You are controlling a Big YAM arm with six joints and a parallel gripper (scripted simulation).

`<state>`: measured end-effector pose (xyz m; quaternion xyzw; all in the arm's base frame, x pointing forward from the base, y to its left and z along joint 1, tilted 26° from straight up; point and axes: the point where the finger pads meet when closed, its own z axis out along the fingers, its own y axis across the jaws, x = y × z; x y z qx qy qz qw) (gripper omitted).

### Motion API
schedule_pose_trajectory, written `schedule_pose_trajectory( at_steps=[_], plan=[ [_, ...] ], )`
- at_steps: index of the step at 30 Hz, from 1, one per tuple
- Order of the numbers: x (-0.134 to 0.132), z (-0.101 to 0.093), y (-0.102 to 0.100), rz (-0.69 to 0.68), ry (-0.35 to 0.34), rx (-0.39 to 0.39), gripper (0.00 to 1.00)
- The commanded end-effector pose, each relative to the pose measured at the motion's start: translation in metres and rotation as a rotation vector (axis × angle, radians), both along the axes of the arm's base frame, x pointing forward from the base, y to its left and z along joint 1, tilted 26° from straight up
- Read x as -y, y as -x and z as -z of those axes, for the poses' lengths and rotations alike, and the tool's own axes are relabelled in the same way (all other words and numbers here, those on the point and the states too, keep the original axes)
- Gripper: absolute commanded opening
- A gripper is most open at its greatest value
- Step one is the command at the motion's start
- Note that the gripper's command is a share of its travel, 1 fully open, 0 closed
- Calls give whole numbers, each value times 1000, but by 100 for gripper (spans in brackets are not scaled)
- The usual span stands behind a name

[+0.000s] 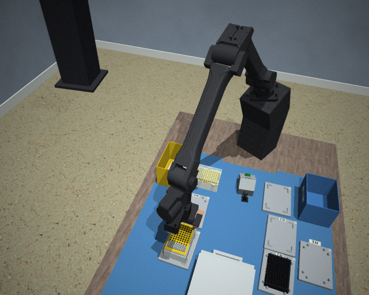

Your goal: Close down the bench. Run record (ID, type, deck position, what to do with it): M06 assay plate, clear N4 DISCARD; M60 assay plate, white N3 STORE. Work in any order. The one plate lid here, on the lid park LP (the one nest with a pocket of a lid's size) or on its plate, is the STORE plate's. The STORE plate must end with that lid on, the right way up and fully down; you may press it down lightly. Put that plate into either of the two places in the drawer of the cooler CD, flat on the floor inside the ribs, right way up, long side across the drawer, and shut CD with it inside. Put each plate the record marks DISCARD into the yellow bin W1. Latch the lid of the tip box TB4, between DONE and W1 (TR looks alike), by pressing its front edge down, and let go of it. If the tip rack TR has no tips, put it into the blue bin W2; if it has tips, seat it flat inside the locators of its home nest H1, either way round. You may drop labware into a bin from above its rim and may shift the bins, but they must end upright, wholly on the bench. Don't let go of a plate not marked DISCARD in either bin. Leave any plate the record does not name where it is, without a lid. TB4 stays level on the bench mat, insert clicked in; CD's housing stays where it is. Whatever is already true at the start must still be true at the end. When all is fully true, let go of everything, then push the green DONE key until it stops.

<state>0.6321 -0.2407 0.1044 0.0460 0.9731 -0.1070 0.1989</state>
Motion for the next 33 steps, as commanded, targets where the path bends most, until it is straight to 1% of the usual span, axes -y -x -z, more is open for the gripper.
schedule_pose_trajectory(
  at_steps=[1,30,33],
  plan=[
    [14,-10,-19,23,12,49,100],
    [24,24,-31,12,16,44,100],
    [23,25,-32,9,16,44,100]
  ],
)
